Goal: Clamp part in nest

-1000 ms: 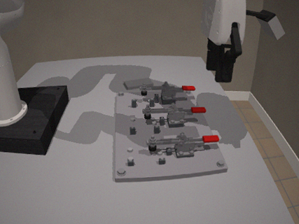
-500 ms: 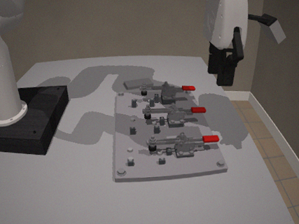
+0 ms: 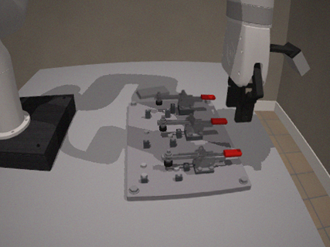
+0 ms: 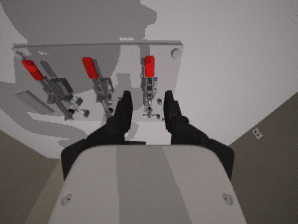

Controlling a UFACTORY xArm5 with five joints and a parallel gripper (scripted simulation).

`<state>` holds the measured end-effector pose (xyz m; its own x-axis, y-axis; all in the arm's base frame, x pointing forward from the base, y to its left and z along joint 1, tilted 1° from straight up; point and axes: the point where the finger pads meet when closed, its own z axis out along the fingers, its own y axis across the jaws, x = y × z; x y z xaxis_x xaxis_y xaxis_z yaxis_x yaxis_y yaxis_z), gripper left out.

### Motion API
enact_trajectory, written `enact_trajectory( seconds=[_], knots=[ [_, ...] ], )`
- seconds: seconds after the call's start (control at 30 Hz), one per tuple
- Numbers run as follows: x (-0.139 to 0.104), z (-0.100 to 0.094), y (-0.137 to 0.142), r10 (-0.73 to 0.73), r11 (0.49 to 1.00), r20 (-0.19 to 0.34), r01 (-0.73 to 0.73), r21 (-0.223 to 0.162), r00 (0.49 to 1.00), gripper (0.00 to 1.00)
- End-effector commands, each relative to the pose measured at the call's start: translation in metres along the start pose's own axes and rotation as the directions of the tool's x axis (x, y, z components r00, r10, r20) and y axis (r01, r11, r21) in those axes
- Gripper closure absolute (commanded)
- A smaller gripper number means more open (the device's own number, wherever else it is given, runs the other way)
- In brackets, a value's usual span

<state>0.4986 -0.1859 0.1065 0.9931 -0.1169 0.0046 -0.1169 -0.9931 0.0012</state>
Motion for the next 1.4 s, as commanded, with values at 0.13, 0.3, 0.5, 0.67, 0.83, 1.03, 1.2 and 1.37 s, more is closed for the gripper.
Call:
enact_trajectory(
  seconds=[0.13, 0.3, 0.5, 0.67, 0.83, 1.03, 1.2, 1.37],
  knots=[
    [0.002, 0.031, 0.001, 0.000, 1.000, -0.005, 0.000, -0.001, 1.000, 0.53],
    [0.002, 0.052, 0.001, 0.000, 1.000, -0.005, 0.000, -0.001, 1.000, 0.53],
    [0.002, 0.066, 0.002, 0.000, 1.000, -0.005, 0.000, -0.001, 1.000, 0.53],
    [0.002, 0.069, 0.002, 0.000, 1.000, -0.005, 0.000, -0.001, 1.000, 0.53],
    [0.002, 0.069, 0.002, 0.000, 1.000, -0.005, 0.000, -0.001, 1.000, 0.53],
    [0.002, 0.069, 0.002, 0.000, 1.000, -0.005, 0.000, -0.001, 1.000, 0.53],
    [0.002, 0.069, 0.002, 0.000, 1.000, -0.005, 0.000, -0.001, 1.000, 0.53],
    [0.002, 0.070, 0.002, 0.000, 1.000, -0.005, 0.000, -0.001, 1.000, 0.53]
  ],
)
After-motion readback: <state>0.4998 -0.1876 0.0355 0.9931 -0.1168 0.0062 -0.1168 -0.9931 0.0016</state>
